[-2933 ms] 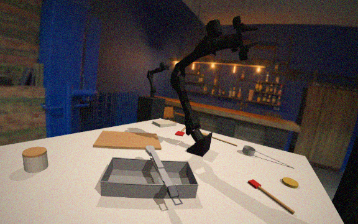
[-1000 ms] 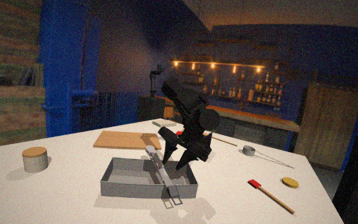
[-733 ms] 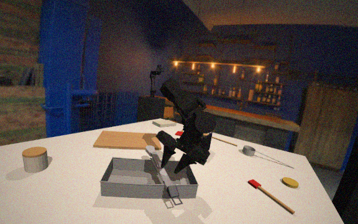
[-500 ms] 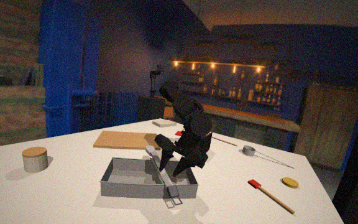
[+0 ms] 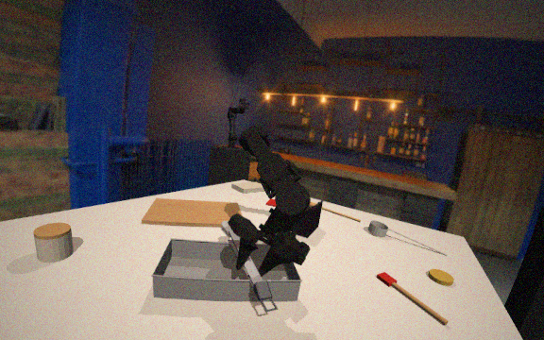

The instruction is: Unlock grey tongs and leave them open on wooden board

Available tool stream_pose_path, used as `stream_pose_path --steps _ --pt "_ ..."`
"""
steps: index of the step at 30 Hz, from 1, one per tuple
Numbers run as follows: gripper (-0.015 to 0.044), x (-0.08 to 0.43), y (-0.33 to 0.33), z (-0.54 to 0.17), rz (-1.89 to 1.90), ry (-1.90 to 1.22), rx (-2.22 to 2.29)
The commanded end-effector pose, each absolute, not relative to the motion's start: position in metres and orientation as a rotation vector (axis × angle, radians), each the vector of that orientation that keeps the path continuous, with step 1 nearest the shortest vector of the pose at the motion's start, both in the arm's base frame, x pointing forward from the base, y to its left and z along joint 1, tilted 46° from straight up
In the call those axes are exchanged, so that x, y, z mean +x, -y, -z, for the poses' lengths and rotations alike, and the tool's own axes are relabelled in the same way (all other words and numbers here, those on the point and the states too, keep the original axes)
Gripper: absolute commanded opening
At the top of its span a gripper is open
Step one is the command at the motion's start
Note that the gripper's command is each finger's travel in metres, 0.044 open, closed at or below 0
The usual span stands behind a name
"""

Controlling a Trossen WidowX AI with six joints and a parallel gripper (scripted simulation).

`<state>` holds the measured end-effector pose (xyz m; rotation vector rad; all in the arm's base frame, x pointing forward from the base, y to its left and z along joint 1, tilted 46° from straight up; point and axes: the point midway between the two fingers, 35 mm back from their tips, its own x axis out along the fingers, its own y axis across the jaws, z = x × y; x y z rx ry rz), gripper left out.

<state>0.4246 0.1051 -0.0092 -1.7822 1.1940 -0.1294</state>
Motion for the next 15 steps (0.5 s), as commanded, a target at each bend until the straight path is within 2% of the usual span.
stream_pose_path --steps 1,15 --pt "0.0260 0.427 -0.099 0.010 0.132 -1.195 -1.788" --pt "0.0260 0.438 -0.080 0.015 0.142 -1.193 -1.793"
